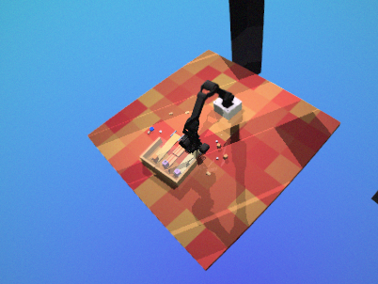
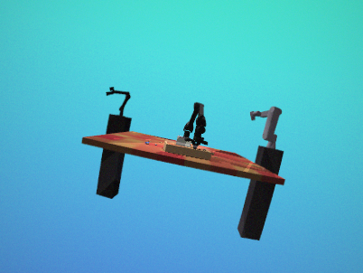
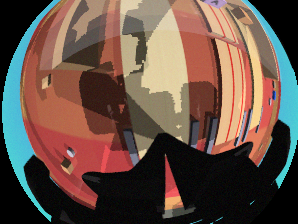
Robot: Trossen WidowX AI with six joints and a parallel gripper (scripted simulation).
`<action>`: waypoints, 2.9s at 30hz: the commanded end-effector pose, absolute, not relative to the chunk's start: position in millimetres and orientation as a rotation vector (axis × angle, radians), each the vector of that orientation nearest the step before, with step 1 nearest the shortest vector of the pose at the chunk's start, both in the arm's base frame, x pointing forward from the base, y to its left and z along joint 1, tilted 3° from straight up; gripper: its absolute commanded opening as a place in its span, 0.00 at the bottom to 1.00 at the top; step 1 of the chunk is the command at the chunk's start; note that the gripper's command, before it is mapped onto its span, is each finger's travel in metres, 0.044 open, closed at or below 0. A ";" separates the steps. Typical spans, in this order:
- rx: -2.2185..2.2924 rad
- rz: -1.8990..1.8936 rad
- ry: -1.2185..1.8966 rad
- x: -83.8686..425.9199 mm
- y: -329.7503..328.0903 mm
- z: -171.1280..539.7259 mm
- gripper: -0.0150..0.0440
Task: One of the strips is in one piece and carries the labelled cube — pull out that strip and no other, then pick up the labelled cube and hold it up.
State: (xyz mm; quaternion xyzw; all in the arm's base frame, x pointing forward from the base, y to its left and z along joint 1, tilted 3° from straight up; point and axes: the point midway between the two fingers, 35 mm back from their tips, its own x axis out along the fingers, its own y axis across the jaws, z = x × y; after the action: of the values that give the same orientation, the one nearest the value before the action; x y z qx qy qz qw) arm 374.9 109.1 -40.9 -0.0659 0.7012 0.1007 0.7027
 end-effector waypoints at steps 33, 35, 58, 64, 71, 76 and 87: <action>-0.146 0.219 1.558 375.1 108.9 -44.2 0.25; -0.146 0.219 1.558 373.3 108.6 -44.2 0.25; -0.146 0.218 1.562 338.1 101.0 -46.3 0.25; -0.146 0.218 1.562 329.4 99.0 -46.8 0.25; -0.146 0.218 1.563 318.9 96.6 -47.5 0.25; -0.147 0.218 1.564 311.3 94.9 -48.0 0.25; -0.147 0.218 1.565 295.3 91.3 -48.5 0.25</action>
State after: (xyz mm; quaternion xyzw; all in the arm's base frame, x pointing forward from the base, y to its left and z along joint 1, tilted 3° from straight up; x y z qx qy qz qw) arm 306.6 94.3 -44.0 -0.0654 0.6951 0.1013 0.7088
